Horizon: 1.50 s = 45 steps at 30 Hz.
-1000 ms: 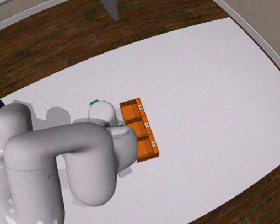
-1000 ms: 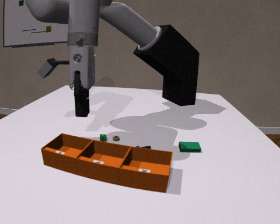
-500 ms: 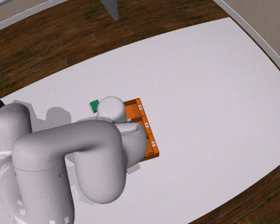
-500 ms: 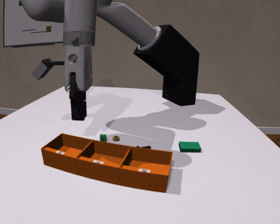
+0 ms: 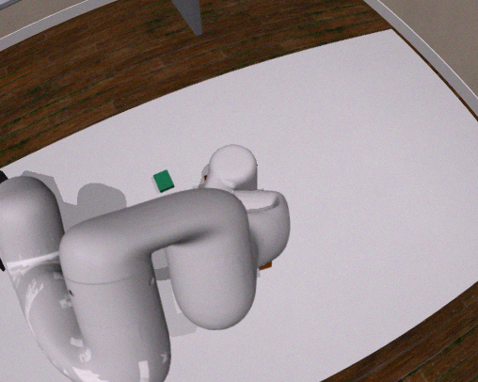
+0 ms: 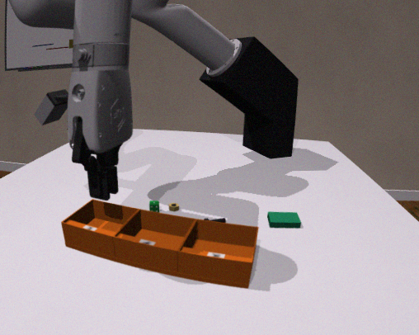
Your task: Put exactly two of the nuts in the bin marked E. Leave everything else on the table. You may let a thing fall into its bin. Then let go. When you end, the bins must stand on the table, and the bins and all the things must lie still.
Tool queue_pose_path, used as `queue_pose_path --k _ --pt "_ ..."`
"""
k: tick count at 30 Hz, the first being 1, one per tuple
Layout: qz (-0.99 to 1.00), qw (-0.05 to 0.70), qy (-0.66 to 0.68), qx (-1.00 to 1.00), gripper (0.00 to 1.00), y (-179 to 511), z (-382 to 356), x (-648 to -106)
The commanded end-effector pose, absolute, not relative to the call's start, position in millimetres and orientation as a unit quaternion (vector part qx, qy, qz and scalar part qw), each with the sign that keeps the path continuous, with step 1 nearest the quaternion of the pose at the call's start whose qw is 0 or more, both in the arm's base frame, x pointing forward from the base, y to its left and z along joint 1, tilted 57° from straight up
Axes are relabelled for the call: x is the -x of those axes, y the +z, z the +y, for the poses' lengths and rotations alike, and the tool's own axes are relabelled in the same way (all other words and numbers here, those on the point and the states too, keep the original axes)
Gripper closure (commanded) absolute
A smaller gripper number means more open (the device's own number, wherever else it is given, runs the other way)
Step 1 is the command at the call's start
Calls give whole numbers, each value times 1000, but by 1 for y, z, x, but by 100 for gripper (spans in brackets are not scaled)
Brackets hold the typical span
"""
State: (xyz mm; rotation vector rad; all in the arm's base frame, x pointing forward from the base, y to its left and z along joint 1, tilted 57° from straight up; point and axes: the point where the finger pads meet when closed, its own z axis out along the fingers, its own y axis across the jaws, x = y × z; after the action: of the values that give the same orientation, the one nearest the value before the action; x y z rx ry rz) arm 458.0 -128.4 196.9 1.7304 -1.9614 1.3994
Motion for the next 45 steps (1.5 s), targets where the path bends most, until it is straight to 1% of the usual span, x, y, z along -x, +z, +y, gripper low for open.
queue_pose_path --k 1,16,45 --pt "-659 88 470 -580 100 202 -125 -472" --pt "-659 88 470 -580 100 201 -126 -469" --pt "-659 88 470 -580 100 177 -158 -488"
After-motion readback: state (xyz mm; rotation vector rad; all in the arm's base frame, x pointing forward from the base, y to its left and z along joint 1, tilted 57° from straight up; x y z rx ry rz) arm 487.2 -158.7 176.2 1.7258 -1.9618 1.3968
